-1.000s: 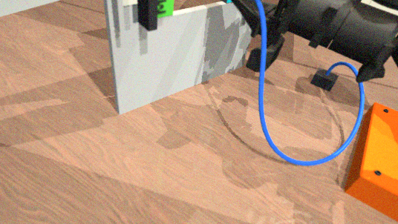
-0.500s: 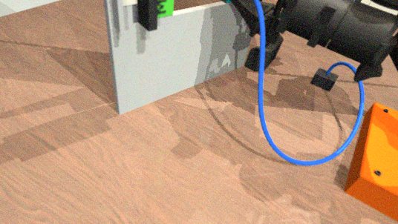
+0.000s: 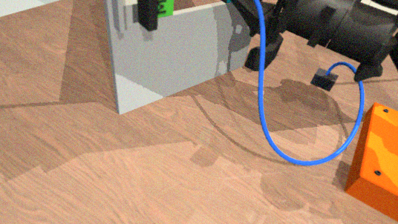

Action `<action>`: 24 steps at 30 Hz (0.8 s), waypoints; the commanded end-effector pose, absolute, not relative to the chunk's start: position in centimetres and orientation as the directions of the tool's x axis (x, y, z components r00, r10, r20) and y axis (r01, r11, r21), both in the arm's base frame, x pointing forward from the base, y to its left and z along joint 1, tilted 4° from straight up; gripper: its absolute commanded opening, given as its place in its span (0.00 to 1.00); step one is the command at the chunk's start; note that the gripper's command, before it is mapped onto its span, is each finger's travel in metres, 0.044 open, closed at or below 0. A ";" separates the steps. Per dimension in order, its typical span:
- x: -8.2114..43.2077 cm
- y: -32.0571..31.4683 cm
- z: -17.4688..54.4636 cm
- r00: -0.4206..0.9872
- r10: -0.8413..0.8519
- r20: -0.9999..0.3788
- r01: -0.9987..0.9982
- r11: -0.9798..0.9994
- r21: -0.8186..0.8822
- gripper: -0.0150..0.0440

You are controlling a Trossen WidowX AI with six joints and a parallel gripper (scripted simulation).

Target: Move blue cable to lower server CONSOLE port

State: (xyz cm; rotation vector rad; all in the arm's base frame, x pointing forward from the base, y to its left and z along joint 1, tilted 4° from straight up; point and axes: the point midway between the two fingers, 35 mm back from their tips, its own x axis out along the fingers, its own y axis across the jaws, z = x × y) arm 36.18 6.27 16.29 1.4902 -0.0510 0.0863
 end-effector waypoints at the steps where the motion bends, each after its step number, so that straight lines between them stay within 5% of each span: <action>1: 36.4 6.3 16.6 0.995 0.029 0.095 -0.097 0.082 0.992 0.25; 24: 36.4 6.3 16.7 0.995 0.030 0.100 -0.102 0.083 0.991 0.25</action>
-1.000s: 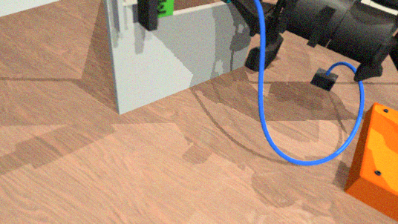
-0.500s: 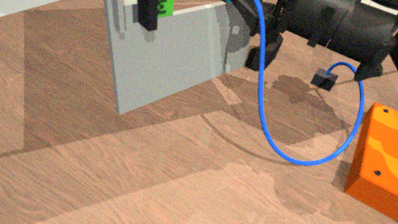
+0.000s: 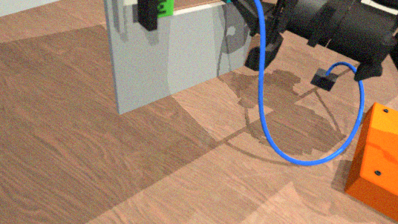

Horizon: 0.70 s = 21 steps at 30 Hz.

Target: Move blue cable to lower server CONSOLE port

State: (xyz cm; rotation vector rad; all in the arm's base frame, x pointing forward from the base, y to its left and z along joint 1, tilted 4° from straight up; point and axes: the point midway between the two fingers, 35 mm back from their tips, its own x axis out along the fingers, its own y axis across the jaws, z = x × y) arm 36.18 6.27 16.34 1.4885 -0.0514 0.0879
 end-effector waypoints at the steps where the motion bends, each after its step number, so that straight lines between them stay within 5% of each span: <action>1: 36.4 6.3 16.7 0.995 0.030 0.100 -0.102 0.083 0.991 0.25; 21: 36.4 6.3 16.9 0.994 0.031 0.106 -0.108 0.085 0.991 0.25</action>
